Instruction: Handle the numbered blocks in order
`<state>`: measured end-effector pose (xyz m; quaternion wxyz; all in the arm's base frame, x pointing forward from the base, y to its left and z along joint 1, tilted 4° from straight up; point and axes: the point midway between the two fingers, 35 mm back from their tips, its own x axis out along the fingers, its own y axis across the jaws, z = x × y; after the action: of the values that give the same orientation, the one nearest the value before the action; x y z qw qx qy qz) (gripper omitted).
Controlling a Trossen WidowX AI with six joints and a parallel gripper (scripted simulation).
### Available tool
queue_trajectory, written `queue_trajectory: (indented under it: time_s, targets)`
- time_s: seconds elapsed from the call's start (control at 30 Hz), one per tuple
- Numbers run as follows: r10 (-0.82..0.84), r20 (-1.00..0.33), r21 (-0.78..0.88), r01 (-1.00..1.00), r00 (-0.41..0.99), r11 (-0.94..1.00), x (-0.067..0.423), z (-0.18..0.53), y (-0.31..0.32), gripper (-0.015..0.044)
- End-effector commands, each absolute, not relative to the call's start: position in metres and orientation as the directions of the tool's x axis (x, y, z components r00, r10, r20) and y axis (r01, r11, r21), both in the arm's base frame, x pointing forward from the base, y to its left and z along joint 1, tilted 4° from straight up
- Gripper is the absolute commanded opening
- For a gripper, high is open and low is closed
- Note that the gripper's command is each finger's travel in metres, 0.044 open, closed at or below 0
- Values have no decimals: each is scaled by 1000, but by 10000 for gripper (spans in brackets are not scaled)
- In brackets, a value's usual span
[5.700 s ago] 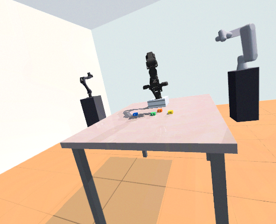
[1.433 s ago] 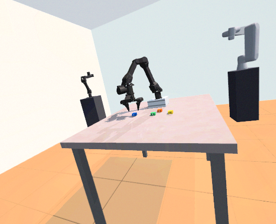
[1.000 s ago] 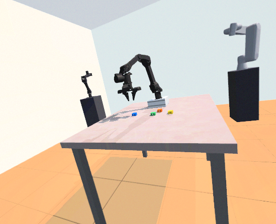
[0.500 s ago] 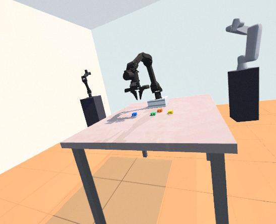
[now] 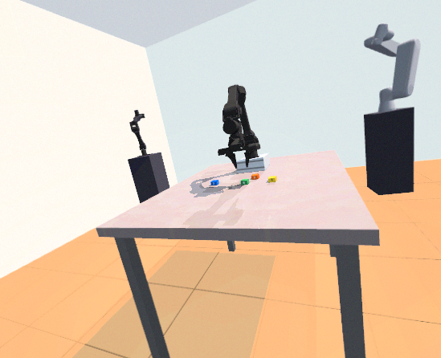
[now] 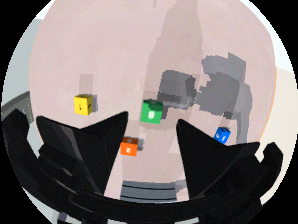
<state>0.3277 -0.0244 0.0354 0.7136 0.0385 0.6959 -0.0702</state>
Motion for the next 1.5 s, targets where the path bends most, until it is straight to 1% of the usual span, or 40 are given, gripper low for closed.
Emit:
queue_trajectory:
  time_s: [0.0,0.1,0.93,1.27,1.3,1.47]
  targets:
    - [-45,-999,-49,157,-26,986,316,-1,-25,330]
    - [-45,-999,-49,157,-26,986,316,-1,-25,400]
    - [-45,-999,-49,157,-26,986,315,-37,-26,400]
    - [-45,-999,-49,157,-26,986,315,-37,-26,138]
    - [-45,-999,-49,157,-26,986,315,-37,-26,120]
    - [-45,-999,-49,157,-26,986,315,-37,-26,120]
